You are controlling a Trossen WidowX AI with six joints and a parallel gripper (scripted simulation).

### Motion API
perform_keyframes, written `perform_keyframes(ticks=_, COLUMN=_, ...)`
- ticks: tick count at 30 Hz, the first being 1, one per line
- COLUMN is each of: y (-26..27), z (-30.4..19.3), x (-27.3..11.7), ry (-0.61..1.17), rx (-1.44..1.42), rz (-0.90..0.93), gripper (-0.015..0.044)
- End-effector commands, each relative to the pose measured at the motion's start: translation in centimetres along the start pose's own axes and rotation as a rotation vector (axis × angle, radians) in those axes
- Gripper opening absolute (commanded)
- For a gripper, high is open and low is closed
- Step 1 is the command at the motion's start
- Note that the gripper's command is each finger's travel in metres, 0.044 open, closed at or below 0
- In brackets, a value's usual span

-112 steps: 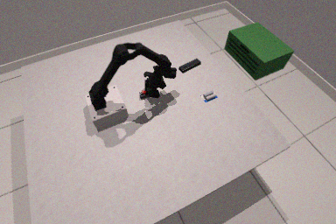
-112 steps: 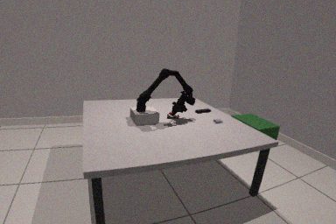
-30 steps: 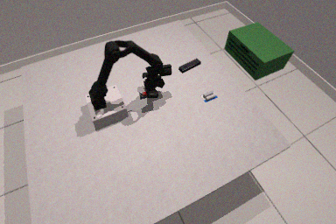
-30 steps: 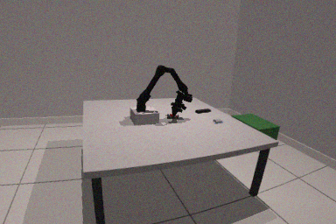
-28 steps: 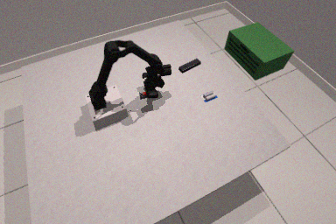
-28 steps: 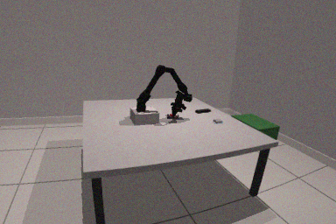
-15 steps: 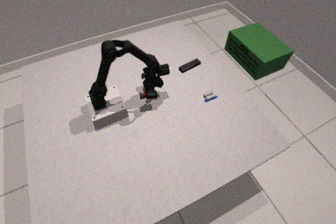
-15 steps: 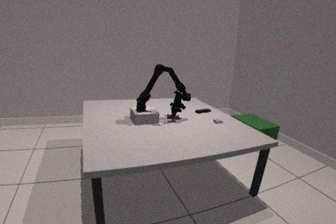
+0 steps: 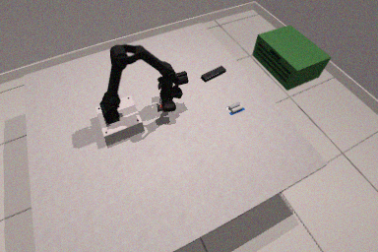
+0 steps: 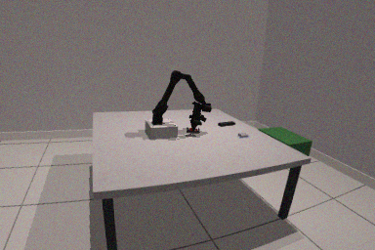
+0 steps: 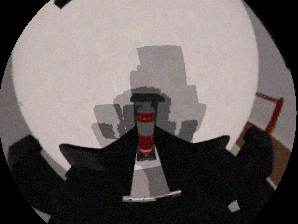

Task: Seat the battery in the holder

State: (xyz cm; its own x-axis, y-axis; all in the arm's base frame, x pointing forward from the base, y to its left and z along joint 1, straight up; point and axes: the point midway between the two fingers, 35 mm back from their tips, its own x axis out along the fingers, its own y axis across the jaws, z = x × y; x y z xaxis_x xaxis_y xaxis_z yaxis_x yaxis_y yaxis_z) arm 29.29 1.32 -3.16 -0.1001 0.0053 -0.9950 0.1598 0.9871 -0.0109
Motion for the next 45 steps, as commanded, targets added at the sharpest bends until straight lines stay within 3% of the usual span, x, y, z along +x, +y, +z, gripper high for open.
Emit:
perform_keyframes(ticks=1, y=0.0, z=0.3, x=0.0, ry=-0.039, rx=0.007, rz=-0.003, gripper=0.0065)
perform_keyframes(ticks=39, y=-0.1, z=-1.1, x=0.3, ry=-0.057, rx=0.009, rz=0.005, gripper=0.0065)
perform_keyframes(ticks=43, y=-0.1, z=-1.1, x=0.3, ry=-0.057, rx=0.009, rz=0.005, gripper=0.0167)
perform_keyframes(ticks=45, y=-0.1, z=-1.1, x=0.2, ry=-0.057, rx=0.009, rz=0.005, gripper=0.0167)
